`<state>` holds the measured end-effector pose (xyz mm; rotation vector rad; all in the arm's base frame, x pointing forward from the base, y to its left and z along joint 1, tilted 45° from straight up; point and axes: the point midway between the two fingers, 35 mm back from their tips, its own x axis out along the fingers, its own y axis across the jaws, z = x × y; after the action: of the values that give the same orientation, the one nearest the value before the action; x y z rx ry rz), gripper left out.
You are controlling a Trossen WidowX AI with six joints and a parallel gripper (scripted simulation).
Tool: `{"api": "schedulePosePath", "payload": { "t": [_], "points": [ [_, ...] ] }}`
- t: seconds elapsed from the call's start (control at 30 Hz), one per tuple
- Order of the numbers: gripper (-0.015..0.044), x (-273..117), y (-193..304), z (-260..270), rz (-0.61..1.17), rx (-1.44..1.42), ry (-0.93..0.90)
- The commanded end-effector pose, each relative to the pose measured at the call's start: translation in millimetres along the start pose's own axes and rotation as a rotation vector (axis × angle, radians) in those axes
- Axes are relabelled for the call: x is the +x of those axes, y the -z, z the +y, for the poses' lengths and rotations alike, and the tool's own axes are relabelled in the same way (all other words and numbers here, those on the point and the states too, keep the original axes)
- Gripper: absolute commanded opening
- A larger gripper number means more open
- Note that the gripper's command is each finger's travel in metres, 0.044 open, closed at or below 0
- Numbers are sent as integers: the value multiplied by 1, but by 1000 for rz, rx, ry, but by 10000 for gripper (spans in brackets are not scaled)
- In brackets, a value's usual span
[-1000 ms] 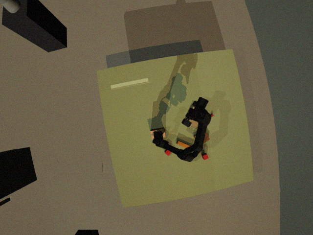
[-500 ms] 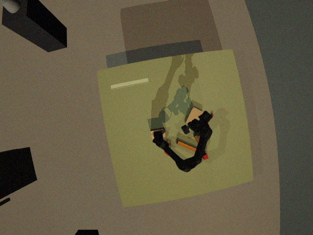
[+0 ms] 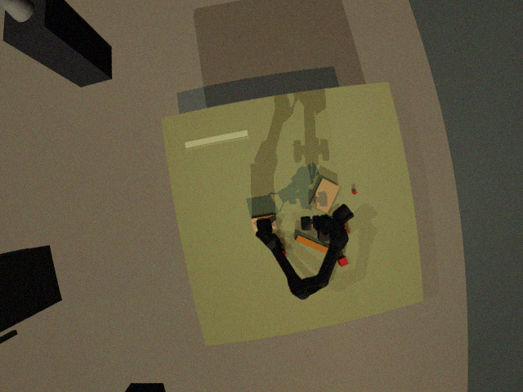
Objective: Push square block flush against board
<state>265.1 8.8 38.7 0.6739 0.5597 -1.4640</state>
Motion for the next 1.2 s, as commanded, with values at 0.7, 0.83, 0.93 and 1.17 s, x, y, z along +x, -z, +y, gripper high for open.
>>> {"api": "schedulePosePath", "payload": {
  "t": [0.7, 0.83, 0.93, 1.17],
  "points": [
    [0, 56, -19, 0, -1, 22, -5],
    [0, 56, -26, 1, -1, 22, -5],
    [0, 56, -31, 1, 0, 22, -5],
    [0, 56, -42, 1, 0, 22, -5]
  ]
}}
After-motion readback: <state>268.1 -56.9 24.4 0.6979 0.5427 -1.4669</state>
